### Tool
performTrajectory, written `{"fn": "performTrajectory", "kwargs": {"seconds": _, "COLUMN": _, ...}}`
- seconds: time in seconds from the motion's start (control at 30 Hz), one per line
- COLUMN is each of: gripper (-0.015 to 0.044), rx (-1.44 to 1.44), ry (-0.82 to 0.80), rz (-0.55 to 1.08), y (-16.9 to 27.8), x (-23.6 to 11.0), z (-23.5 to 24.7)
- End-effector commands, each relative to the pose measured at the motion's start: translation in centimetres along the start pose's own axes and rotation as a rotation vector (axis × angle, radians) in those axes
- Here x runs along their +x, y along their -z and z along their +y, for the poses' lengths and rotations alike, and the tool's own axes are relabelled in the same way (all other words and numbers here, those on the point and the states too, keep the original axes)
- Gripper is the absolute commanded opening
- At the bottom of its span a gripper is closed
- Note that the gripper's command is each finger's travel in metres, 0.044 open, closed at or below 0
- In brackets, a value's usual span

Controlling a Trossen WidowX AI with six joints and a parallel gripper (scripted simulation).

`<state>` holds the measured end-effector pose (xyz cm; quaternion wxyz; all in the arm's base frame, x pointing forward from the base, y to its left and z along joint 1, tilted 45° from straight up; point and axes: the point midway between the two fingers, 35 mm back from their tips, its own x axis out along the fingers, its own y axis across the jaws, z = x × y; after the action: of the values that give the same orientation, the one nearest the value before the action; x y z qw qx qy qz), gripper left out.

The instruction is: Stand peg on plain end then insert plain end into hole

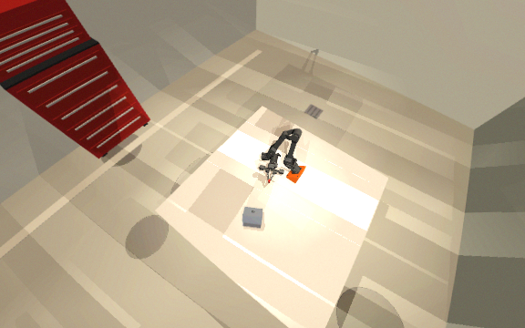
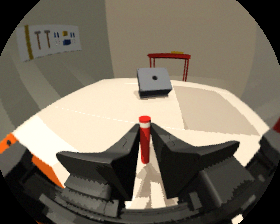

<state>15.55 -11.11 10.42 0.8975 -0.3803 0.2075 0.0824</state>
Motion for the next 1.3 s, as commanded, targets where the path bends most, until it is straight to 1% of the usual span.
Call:
{"fn": "performTrajectory", "kwargs": {"seconds": 0.0, "gripper": 0.0049, "rx": 0.000, "ry": 0.000, "rz": 0.000, "y": 0.18, "x": 0.05, "z": 0.00}}
{"fn": "performTrajectory", "kwargs": {"seconds": 1.27, "gripper": 0.0049, "rx": -0.019, "ry": 0.017, "rz": -0.015, "y": 0.67, "x": -0.62, "z": 0.12}}
